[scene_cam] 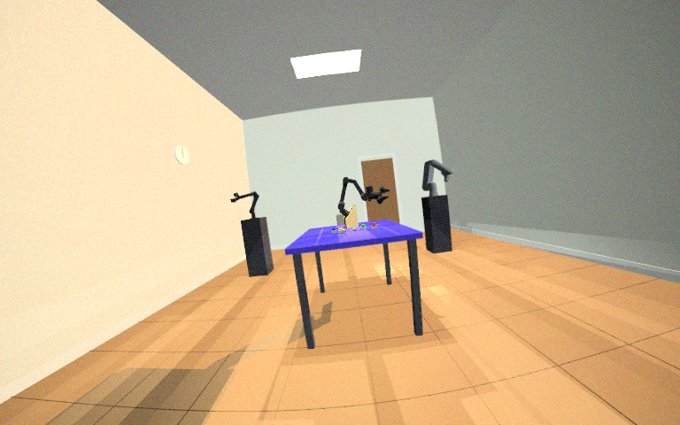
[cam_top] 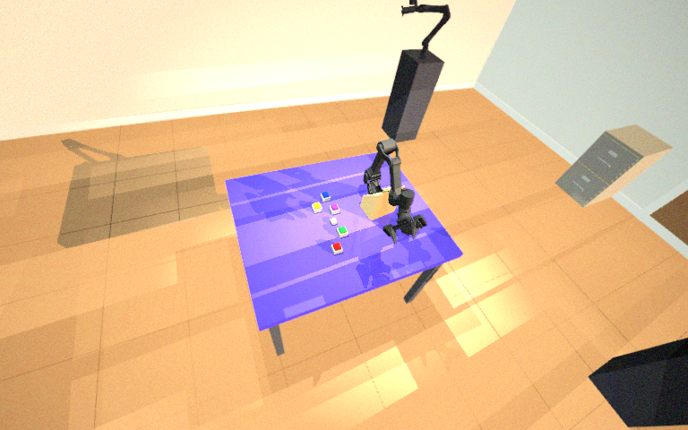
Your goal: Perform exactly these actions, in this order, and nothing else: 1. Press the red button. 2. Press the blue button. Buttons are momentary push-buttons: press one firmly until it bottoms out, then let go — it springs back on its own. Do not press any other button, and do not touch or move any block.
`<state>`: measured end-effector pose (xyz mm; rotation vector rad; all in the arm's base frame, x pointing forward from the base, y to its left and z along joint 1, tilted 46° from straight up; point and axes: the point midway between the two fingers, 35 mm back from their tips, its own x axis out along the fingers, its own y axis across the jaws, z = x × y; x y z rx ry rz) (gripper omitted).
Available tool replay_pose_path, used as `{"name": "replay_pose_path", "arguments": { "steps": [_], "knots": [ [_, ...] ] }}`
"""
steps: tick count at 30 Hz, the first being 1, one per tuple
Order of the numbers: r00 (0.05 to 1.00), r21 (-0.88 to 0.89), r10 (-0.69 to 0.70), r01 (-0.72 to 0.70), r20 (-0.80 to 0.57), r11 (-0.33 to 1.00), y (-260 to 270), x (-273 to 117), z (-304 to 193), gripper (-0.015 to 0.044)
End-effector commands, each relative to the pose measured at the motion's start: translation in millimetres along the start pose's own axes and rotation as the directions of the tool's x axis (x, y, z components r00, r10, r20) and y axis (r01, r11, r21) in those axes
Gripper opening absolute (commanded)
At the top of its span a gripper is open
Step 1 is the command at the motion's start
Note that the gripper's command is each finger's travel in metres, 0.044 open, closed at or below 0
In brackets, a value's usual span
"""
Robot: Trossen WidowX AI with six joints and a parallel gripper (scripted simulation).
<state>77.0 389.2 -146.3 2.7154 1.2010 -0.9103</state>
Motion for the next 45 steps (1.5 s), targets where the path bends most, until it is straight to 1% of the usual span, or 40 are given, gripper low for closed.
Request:
{"name": "replay_pose_path", "arguments": {
  "steps": [1,2,4,7,10,12,14,17,20,22,26,31,35,40,45],
  "knots": [
    [1.0,0.015,0.006,-0.007,0.004,1.0,1.2,1.3,0.1,0.04],
    [1.0,0.058,0.026,-0.027,0.015,0.998,4.8,5.1,0.4,0.04],
    [0.994,0.216,0.097,-0.108,0.058,0.97,18.5,18.2,0.8,0.04],
    [0.968,0.456,0.212,-0.249,0.13,0.855,42.8,35.9,0.0,0.04],
    [0.925,0.656,0.322,-0.372,0.203,0.657,68.4,48.8,-2.7,0.04],
    [0.886,0.76,0.391,-0.43,0.25,0.488,86.1,54.9,-5.3,0.04],
    [0.839,0.837,0.456,-0.458,0.297,0.3,104.0,58.6,-8.9,0.04],
    [0.756,0.899,0.542,-0.438,0.366,0.005,131.1,60.0,-15.8,0.04],
    [0.659,0.901,0.615,-0.337,0.433,-0.274,157.9,56.4,-24.6,0.04],
    [0.61,0.884,0.643,-0.265,0.463,-0.385,169.9,53.1,-29.3,0.04],
    [0.522,0.834,0.683,-0.111,0.511,-0.54,190.1,45.2,-38.2,0.04],
    [0.405,0.746,0.717,0.119,0.566,-0.656,213.8,31.6,-50.8,0.04],
    [0.309,0.662,0.733,0.315,0.606,-0.68,231.7,18.0,-62.1,0.04],
    [0.184,0.552,0.738,0.553,0.649,-0.624,252.7,-2.2,-77.9,0.04],
    [0.055,0.444,0.726,0.759,0.685,-0.477,272.3,-26.1,-95.8,0.04]
  ]
}}
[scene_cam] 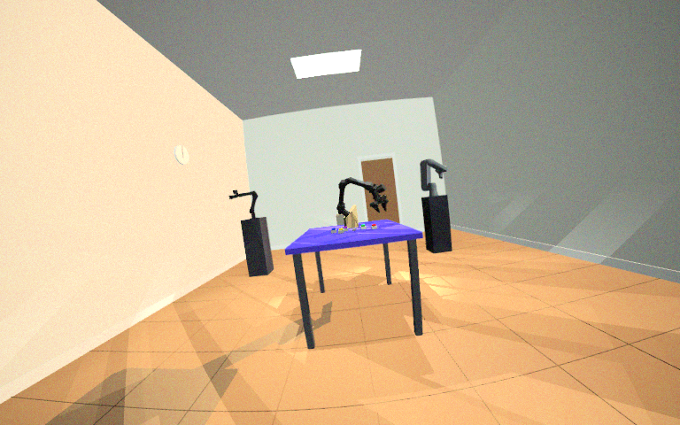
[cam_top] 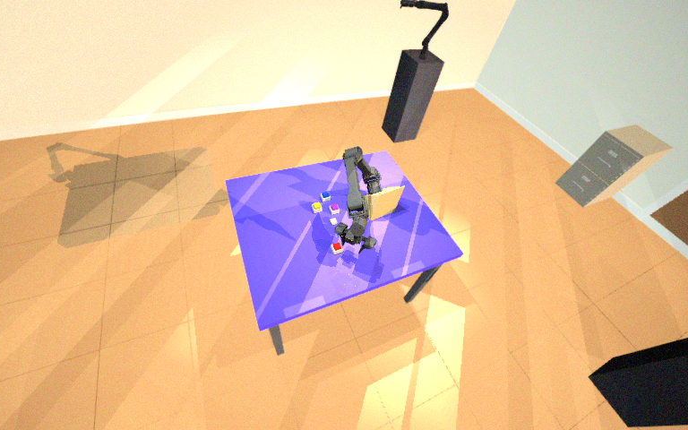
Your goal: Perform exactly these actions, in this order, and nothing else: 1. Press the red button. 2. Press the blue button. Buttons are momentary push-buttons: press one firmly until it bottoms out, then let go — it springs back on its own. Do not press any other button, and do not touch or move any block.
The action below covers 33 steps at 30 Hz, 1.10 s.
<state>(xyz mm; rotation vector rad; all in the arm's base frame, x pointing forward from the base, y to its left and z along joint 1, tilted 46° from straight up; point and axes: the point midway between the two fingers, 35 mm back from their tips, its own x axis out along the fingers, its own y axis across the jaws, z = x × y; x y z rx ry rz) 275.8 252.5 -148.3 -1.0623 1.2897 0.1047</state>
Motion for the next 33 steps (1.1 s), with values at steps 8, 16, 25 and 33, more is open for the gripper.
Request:
{"name": "replay_pose_path", "arguments": {
  "steps": [8,16,25,33],
  "knots": [
    [0.948,0.575,-0.05,0.232,-0.315,0.785,-84.2,-8.2,-28.6,0.04],
    [0.948,0.575,-0.05,0.232,-0.315,0.785,-86.2,22.1,-37.2,0.0321],
    [0.947,0.574,-0.053,0.235,-0.316,0.784,-88.1,50.6,-48.4,0.0085],
    [0.947,0.574,-0.053,0.235,-0.316,0.784,-88.1,50.6,-48.4,0.002]
  ]
}}
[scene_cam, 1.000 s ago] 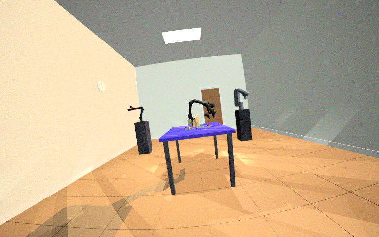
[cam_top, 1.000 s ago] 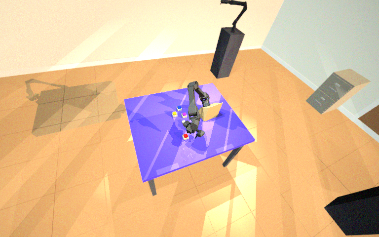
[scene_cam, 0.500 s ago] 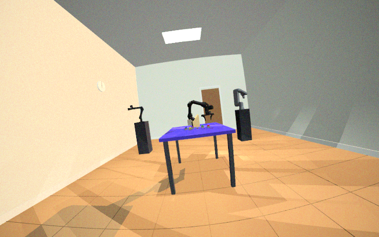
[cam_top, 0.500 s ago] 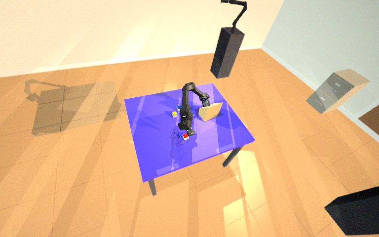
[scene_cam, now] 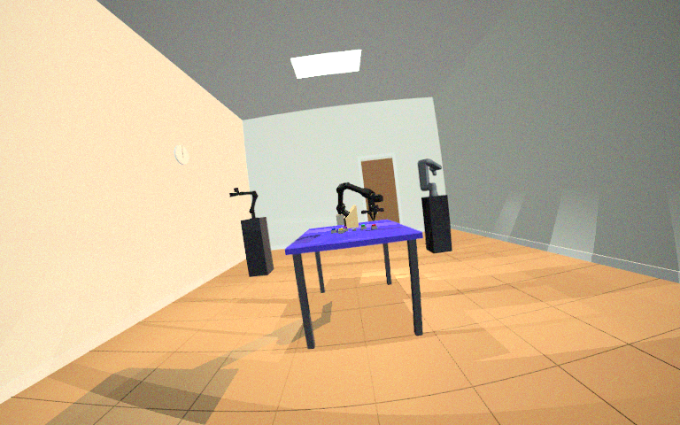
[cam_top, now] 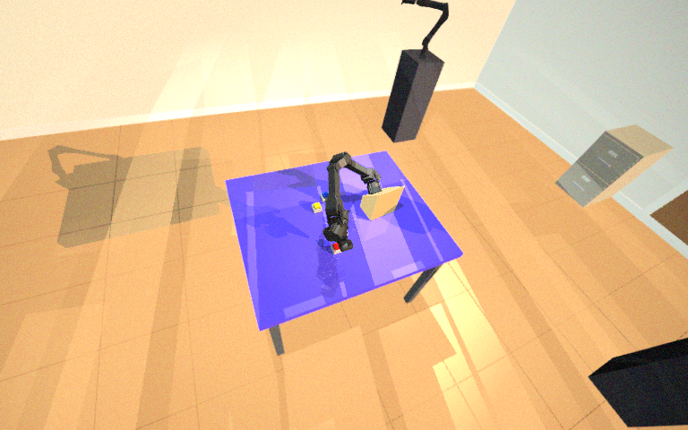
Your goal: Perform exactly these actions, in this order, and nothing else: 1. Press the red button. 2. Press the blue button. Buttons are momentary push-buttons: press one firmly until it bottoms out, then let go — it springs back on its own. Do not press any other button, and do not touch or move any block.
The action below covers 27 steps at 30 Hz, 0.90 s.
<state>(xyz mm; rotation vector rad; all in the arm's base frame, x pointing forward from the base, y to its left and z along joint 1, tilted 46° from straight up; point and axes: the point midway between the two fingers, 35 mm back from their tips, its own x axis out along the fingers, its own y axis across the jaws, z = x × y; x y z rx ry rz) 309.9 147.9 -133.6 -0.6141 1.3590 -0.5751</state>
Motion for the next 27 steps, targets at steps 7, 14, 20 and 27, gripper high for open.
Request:
{"name": "replay_pose_path", "arguments": {
  "steps": [7,14,20,27],
  "knots": [
    [1.0,-0.001,-0.003,0.003,0.003,1.0,-0.8,6.9,1.2,0.002],
    [1.0,-0.001,-0.003,0.003,0.003,1.0,-0.9,18.5,1.4,0.002],
    [1.0,-0.001,-0.004,0.004,0.003,1.0,-1.2,28.5,1.3,0.002],
    [1.0,-0.001,-0.004,0.004,0.003,1.0,-1.4,34.2,1.1,0.002]
  ]
}}
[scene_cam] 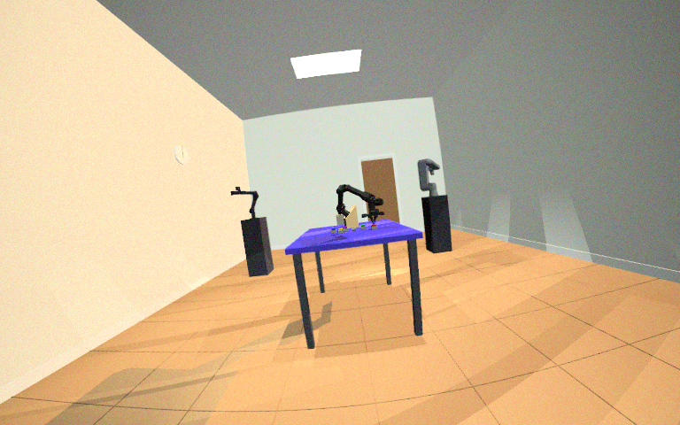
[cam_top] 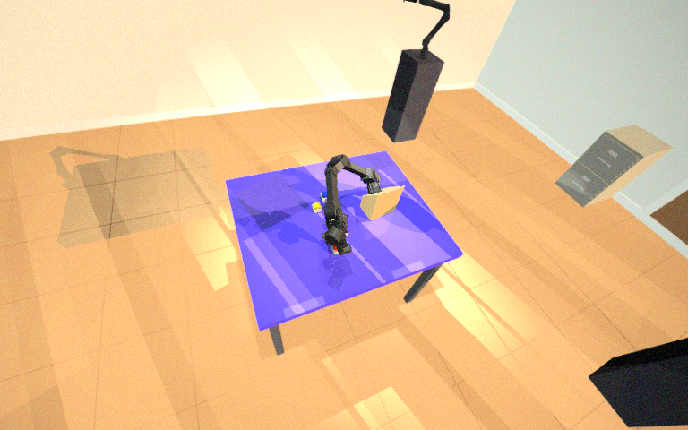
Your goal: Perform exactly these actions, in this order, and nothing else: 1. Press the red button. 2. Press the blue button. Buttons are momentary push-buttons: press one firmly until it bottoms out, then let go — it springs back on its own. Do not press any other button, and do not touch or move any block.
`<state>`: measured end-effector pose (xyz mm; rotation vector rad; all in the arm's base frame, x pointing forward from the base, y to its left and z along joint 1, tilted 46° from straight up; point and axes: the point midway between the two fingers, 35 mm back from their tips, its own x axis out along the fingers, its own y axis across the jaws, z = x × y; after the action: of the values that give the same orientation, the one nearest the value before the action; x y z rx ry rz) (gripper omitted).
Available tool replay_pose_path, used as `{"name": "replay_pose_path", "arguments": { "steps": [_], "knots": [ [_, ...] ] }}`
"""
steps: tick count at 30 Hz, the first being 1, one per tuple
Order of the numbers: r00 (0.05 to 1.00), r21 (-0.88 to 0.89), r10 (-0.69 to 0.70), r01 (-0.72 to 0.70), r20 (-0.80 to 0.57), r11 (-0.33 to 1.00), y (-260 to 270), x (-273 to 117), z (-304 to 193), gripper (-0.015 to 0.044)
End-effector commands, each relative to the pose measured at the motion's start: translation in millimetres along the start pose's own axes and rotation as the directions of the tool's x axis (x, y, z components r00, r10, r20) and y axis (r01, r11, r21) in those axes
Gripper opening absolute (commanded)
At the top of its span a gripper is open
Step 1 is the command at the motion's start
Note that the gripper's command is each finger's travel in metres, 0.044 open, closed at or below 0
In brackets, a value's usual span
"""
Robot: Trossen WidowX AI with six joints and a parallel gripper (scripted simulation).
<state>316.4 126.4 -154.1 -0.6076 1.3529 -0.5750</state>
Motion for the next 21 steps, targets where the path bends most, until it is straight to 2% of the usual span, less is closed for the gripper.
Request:
{"name": "replay_pose_path", "arguments": {
  "steps": [1,18,21],
  "knots": [
    [1.0,-0.007,-0.008,0.008,-0.002,1.0,-0.6,3.9,-1.6,0.002],
    [1.0,-0.007,-0.008,0.008,-0.002,1.0,-0.6,3.9,-1.6,0.002],
    [1.0,-0.007,-0.005,0.005,-0.002,1.0,0.2,-25.2,-1.4,0.002]
  ]
}}
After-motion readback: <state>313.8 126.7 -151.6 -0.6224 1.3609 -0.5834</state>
